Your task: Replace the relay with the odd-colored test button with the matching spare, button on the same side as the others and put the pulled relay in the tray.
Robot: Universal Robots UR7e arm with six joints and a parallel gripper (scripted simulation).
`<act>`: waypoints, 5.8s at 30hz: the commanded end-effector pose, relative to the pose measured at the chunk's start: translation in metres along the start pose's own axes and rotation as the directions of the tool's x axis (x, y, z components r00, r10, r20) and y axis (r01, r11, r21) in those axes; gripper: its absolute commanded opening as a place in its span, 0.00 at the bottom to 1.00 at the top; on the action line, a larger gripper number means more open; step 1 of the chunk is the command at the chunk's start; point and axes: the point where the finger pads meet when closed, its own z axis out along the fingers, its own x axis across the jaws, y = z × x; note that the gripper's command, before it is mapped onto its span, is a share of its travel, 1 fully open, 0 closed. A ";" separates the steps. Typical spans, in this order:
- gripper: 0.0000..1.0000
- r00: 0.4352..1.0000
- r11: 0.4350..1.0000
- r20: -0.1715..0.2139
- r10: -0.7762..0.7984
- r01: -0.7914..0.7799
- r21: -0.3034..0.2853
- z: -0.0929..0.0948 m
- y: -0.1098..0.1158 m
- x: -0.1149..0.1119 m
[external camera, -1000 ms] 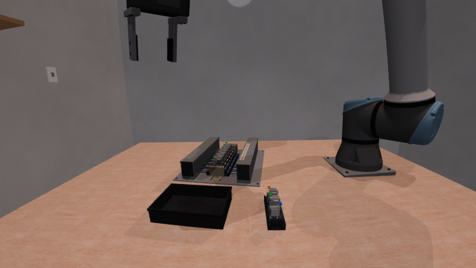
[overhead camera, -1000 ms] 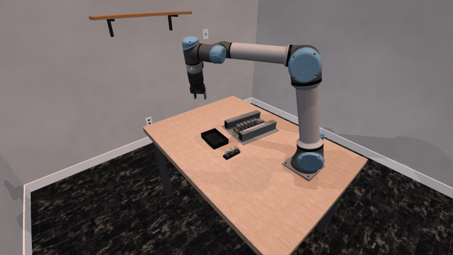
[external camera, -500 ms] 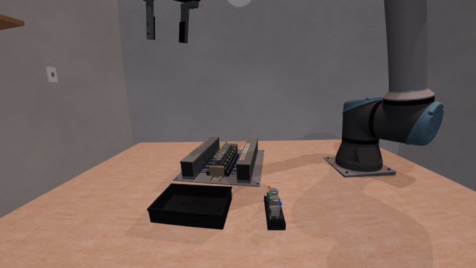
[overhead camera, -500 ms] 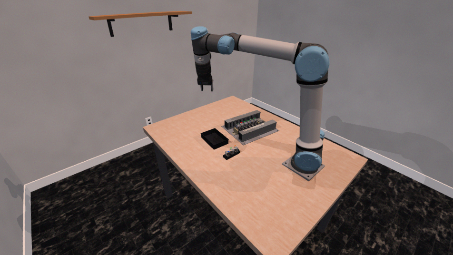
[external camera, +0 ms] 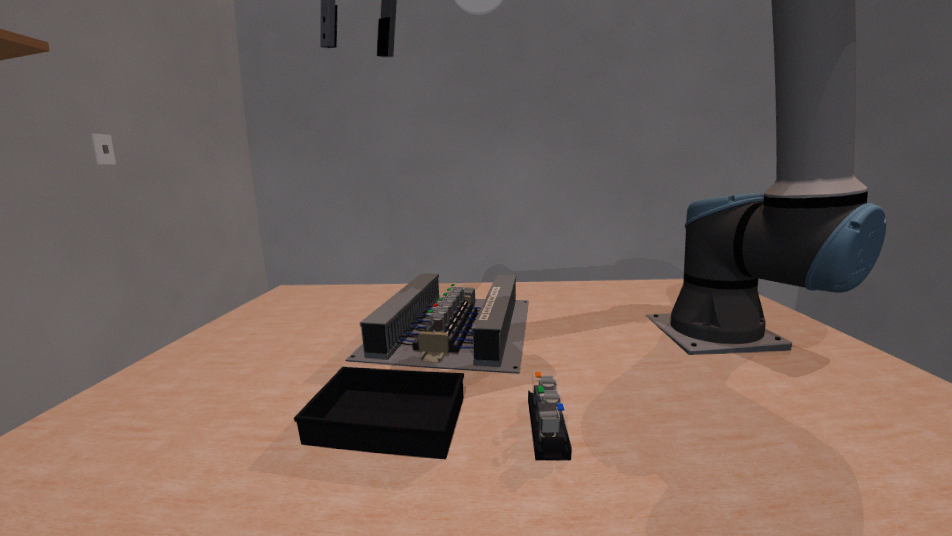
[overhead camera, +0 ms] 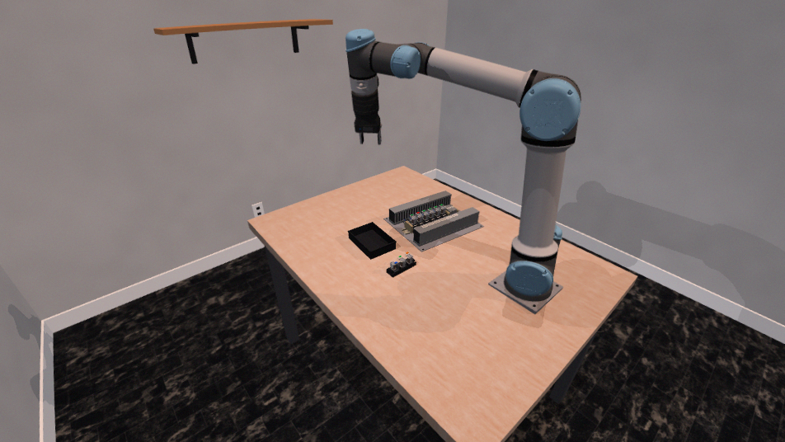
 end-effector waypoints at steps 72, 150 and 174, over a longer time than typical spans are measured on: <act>1.00 1.000 1.000 -0.001 -0.001 0.001 -0.001 -0.124 -0.147 0.145; 1.00 1.000 1.000 -0.001 -0.001 0.001 0.000 -0.172 -0.204 0.202; 1.00 1.000 1.000 -0.001 -0.001 0.001 0.000 -0.171 -0.203 0.201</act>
